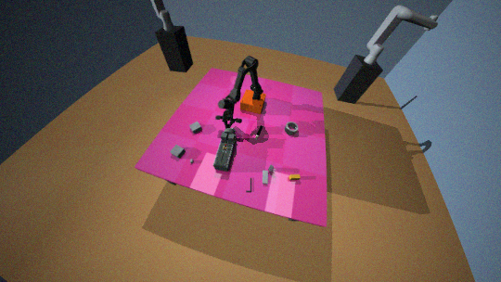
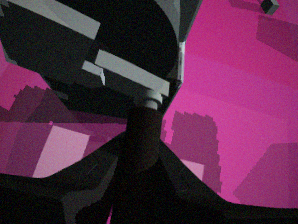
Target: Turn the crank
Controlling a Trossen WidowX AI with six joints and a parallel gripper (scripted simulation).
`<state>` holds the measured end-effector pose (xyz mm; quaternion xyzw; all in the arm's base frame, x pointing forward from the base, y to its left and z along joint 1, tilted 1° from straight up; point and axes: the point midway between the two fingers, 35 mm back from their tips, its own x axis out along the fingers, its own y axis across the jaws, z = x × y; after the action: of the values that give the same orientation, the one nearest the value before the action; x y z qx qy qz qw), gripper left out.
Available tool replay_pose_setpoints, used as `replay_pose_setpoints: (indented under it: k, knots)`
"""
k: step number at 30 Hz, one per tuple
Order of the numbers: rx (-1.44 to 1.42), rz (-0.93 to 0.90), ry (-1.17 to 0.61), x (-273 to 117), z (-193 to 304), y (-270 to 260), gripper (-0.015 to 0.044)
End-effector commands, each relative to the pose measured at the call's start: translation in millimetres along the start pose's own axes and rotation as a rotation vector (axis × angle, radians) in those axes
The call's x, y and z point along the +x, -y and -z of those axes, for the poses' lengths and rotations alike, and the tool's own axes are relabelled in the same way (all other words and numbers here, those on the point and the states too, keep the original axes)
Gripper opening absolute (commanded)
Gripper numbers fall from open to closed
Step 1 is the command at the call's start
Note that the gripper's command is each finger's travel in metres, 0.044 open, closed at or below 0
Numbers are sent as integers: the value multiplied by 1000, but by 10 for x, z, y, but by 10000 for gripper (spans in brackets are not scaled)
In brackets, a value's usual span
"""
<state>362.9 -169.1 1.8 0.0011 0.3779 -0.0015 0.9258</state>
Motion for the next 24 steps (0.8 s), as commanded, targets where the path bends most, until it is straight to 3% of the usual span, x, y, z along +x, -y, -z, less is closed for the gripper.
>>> replay_pose_setpoints:
  k: [1, 24]
  knots:
    - [-4, 7, 12, -64, -58, 44, 0]
    - [-3, 6, 13, -282, -273, -84, 0]
